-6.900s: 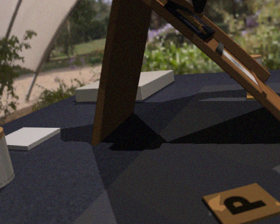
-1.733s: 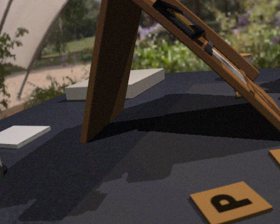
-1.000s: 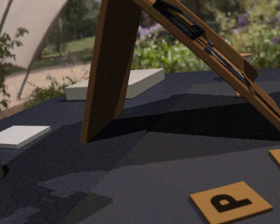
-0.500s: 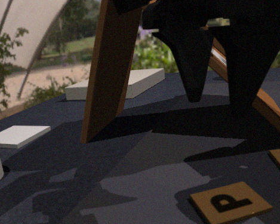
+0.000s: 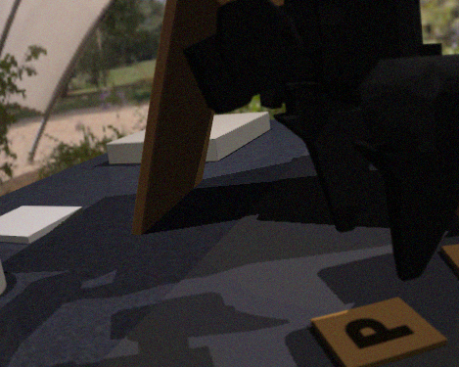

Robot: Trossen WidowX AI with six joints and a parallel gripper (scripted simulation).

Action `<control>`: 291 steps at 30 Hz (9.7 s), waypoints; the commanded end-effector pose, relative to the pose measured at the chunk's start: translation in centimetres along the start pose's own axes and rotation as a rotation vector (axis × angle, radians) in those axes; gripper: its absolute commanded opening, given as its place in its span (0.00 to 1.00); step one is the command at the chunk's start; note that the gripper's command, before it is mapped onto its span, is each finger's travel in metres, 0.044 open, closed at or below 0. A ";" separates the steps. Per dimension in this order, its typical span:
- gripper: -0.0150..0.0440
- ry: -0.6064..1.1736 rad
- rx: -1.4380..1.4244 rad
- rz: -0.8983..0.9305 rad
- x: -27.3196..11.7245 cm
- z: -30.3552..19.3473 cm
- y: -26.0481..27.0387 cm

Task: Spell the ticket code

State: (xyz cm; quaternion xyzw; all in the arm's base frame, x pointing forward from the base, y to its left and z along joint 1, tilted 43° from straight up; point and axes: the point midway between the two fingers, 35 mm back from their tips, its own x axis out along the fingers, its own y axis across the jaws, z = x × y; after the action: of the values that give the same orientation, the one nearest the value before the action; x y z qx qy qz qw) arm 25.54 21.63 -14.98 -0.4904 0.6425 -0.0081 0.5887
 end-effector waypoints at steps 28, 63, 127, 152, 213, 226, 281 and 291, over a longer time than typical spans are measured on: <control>0.83 0.002 0.008 -0.005 5.3 -0.2 -0.3; 0.25 0.001 0.008 -0.004 4.2 -0.2 -0.3; 0.25 -0.618 0.313 -0.160 -7.9 1.5 -5.0; 0.25 -0.778 0.433 -0.184 -10.9 0.3 -6.7; 0.25 -0.777 0.431 -0.187 -10.9 -1.0 -9.5; 0.25 -0.777 0.431 -0.187 -10.9 -1.3 -10.0; 0.25 -0.776 0.430 -0.189 -11.0 -2.5 -12.5; 0.25 -0.776 0.430 -0.189 -11.0 -2.7 -13.0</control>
State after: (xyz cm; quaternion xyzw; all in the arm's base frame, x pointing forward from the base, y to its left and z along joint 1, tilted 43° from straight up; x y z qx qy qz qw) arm 29.54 20.43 1.54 -0.3801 0.3112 -0.0127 0.8709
